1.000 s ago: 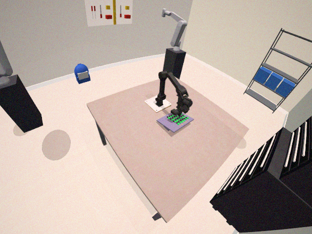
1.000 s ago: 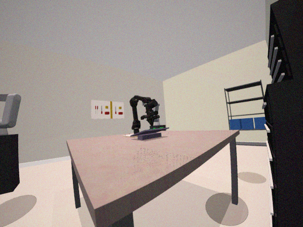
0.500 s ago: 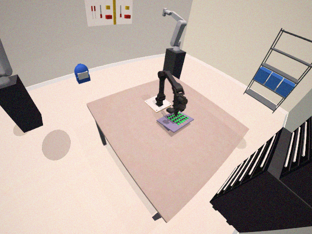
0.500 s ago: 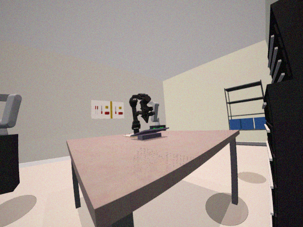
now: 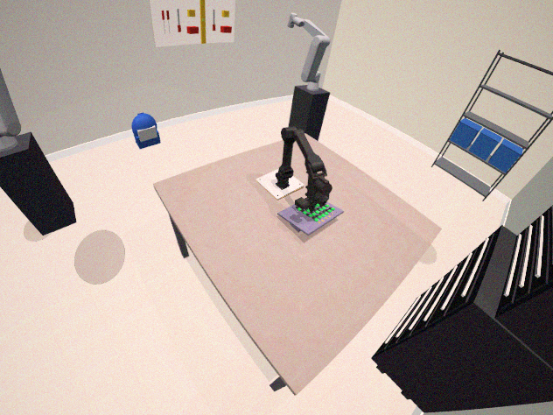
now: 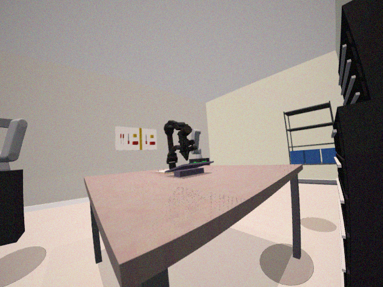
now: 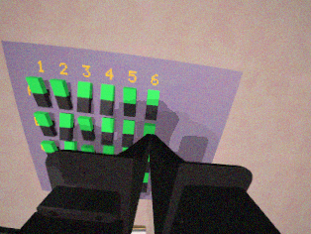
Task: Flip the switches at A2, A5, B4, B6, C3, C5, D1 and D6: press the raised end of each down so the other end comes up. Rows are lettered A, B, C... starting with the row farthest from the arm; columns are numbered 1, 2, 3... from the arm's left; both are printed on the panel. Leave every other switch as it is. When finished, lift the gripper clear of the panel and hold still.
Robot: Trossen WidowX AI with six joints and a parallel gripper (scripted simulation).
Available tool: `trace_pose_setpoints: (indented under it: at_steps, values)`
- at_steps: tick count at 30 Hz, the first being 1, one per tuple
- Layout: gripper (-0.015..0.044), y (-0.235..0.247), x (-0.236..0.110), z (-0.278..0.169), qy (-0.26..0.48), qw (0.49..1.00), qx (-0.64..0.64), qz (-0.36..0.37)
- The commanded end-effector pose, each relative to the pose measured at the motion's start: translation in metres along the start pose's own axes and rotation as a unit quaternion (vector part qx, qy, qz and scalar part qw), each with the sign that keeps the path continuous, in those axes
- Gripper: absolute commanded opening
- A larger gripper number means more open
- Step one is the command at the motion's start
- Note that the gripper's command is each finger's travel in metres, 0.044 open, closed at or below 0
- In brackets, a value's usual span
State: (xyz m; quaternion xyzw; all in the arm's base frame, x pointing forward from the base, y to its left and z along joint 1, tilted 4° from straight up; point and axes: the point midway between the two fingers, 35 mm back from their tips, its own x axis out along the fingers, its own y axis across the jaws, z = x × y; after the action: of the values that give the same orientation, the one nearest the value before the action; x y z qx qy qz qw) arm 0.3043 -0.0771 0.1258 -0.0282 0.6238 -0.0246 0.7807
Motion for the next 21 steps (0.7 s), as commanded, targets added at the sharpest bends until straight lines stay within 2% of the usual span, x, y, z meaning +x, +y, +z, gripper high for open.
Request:
trace_pose_setpoints:
  at_steps: [1,21]
  values:
    - [0.0,0.001,0.007,-0.003,0.006,1.0,-0.002,0.004]
    - [0.0,0.002,0.021,-0.002,0.006,1.0,-0.002,0.004]
